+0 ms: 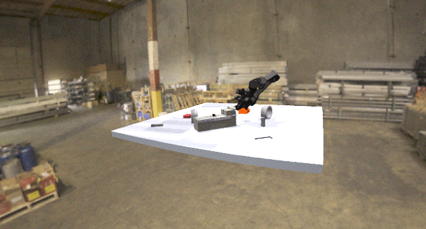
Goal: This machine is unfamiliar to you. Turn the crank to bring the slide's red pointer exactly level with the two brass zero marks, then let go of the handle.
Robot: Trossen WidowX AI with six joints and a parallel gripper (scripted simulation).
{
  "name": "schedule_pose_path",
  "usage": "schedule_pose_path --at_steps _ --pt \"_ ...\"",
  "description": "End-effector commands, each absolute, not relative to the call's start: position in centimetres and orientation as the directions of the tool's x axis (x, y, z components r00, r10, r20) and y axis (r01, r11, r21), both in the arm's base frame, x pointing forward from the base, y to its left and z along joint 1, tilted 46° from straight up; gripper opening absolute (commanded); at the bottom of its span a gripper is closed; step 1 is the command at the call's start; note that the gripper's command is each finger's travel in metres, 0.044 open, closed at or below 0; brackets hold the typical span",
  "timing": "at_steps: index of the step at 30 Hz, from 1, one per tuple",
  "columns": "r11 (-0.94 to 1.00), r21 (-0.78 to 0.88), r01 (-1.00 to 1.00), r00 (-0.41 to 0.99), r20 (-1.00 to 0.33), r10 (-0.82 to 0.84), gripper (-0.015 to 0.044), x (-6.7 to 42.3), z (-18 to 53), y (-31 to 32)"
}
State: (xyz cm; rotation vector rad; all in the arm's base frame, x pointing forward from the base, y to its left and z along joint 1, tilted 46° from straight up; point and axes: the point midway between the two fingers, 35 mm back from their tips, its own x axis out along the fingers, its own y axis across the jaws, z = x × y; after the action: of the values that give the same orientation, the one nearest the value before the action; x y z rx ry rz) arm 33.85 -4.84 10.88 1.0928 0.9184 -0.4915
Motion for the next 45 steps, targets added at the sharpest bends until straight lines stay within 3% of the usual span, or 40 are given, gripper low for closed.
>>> schedule_pose_path --at_steps 1,45 --pt "0.411 0.554 0.724 0.572 -0.815 0.091 0.0000 34.42 11.60 -4.71" --pt "0.411 0.555 0.723 0.573 -0.814 0.092 0.0000 35.24 11.89 -4.11"
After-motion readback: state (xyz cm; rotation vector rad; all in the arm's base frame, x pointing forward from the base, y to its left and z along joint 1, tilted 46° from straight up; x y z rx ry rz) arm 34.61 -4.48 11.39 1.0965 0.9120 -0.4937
